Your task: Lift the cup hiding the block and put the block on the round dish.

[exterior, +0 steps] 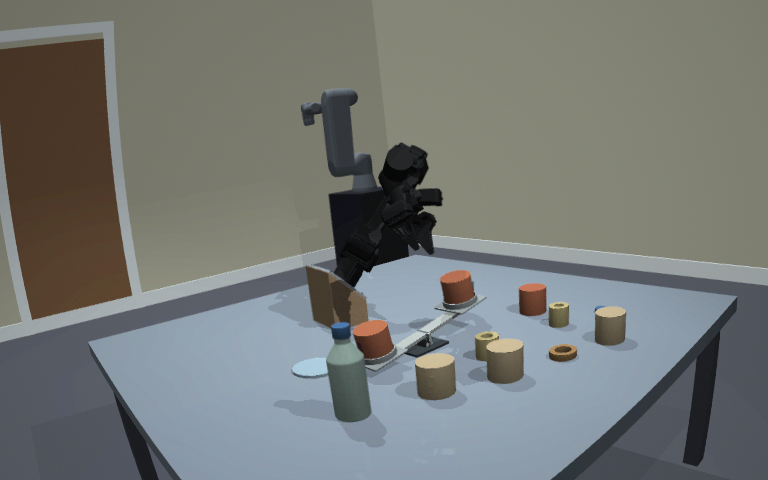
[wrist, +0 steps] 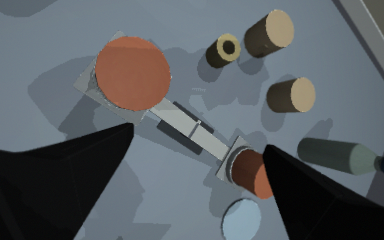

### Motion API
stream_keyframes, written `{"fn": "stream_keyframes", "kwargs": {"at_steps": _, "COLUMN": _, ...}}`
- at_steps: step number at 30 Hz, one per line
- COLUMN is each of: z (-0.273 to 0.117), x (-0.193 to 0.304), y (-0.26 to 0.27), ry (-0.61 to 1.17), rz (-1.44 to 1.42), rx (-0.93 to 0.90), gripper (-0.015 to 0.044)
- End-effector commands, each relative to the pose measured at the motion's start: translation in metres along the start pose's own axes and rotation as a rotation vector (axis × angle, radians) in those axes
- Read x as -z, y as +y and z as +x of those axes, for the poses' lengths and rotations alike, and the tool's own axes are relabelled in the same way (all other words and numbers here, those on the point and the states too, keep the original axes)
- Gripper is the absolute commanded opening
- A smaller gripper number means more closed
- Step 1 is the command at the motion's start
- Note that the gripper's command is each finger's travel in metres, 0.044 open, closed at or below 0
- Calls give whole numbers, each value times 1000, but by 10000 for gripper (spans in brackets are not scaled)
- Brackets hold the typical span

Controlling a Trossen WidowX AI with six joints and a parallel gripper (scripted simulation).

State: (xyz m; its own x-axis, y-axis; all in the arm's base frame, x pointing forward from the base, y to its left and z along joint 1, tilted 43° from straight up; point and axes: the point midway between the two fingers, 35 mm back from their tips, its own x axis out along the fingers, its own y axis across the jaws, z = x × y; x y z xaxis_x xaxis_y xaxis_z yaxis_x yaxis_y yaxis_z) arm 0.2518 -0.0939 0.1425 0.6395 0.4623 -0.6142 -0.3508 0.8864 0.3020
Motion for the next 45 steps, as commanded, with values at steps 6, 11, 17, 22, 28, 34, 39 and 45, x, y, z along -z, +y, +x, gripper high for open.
{"fn": "stream_keyframes", "kwargs": {"at_steps": 6, "z": -28, "x": 43, "y": -16, "ry": -78, "rz": 274, "rx": -8, "gripper": 440}}
{"fn": "stream_keyframes", "kwargs": {"at_steps": 11, "z": -45, "x": 61, "y": -20, "ry": -154, "rz": 419, "rx": -5, "gripper": 440}}
{"fn": "stream_keyframes", "kwargs": {"at_steps": 17, "z": -60, "x": 75, "y": -22, "ry": -240, "rz": 545, "rx": 1, "gripper": 440}}
{"fn": "stream_keyframes", "kwargs": {"at_steps": 22, "z": -60, "x": 75, "y": -22, "ry": -238, "rz": 550, "rx": -1, "gripper": 440}}
{"fn": "stream_keyframes", "kwargs": {"at_steps": 28, "z": -54, "x": 74, "y": -37, "ry": -163, "rz": 710, "rx": -50, "gripper": 440}}
{"fn": "stream_keyframes", "kwargs": {"at_steps": 34, "z": -44, "x": 75, "y": -53, "ry": -70, "rz": 886, "rx": -80, "gripper": 440}}
{"fn": "stream_keyframes", "kwargs": {"at_steps": 39, "z": -35, "x": 76, "y": -67, "ry": 4, "rz": 1021, "rx": -86, "gripper": 440}}
{"fn": "stream_keyframes", "kwargs": {"at_steps": 45, "z": -21, "x": 76, "y": -84, "ry": 106, "rz": 1198, "rx": -88, "gripper": 440}}
